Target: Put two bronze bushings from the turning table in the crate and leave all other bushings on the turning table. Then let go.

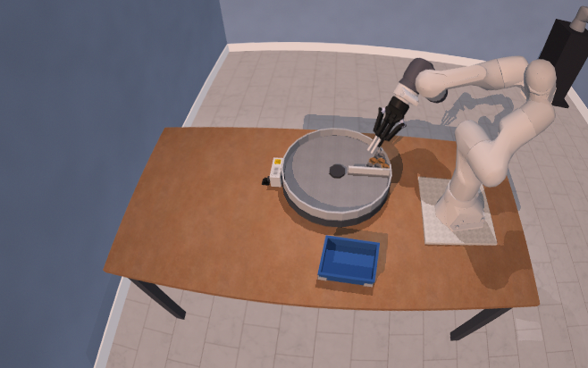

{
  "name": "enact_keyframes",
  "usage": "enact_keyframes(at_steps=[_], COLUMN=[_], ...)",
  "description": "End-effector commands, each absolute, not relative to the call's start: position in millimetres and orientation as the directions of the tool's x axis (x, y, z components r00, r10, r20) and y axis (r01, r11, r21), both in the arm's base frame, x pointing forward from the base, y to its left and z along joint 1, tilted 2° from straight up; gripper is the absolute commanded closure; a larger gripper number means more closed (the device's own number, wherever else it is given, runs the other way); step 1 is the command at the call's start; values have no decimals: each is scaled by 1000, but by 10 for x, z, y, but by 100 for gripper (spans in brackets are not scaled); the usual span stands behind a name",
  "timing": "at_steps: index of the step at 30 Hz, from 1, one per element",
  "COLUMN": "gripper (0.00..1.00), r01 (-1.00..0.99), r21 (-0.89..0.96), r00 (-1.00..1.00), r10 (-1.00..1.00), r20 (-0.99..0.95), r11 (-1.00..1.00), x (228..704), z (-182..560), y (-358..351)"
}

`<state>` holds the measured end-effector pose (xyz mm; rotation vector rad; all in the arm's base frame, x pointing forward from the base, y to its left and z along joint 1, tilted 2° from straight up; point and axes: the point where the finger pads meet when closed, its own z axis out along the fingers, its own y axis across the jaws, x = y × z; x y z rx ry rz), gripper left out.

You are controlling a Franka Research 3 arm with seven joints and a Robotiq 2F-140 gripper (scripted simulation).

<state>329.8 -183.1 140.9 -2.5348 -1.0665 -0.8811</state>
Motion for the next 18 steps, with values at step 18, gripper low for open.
enact_keyframes(at_steps=[18], gripper=[94], r01=[719], r21=[9], r00=[541], r10=[568], r20=[620], r11=[-695], x=[3325], z=[1405], y=[-1835])
